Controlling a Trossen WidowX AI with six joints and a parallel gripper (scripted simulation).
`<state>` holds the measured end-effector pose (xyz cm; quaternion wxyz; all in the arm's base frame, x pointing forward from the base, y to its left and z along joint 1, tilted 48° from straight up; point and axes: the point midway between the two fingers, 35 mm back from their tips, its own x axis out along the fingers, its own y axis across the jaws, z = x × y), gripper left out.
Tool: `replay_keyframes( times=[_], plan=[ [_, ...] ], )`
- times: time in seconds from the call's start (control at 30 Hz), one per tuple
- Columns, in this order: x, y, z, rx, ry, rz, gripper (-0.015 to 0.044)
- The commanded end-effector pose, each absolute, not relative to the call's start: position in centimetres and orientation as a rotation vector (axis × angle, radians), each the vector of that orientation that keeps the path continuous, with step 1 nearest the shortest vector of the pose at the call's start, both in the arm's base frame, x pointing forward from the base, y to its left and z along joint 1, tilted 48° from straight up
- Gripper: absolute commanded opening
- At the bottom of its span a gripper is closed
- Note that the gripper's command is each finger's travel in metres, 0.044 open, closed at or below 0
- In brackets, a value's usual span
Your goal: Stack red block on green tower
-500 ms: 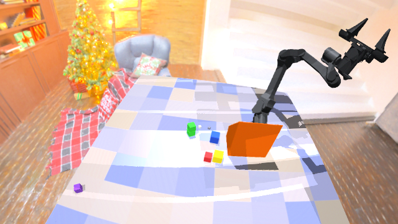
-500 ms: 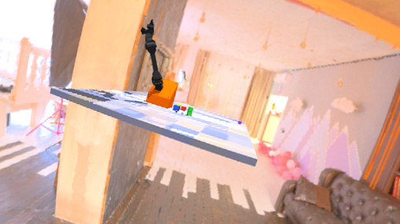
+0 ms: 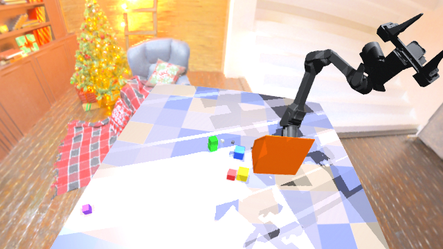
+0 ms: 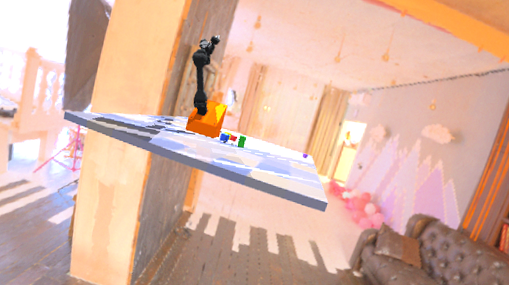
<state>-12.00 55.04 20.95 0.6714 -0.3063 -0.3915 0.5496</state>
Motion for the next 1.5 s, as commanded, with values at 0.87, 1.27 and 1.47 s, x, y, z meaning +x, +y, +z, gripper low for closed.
replay_keyframes(
  times=[0.87,1.27,1.47],
  plan=[
    [24.4,38.2,-5.9,-0.788,0.727,0.548,0.0440],
    [28.3,20.9,-9.9,-0.653,1.162,-0.078,0.0440],
    [27.5,12.8,-9.8,-0.557,1.306,-0.447,0.0440]
  ],
)
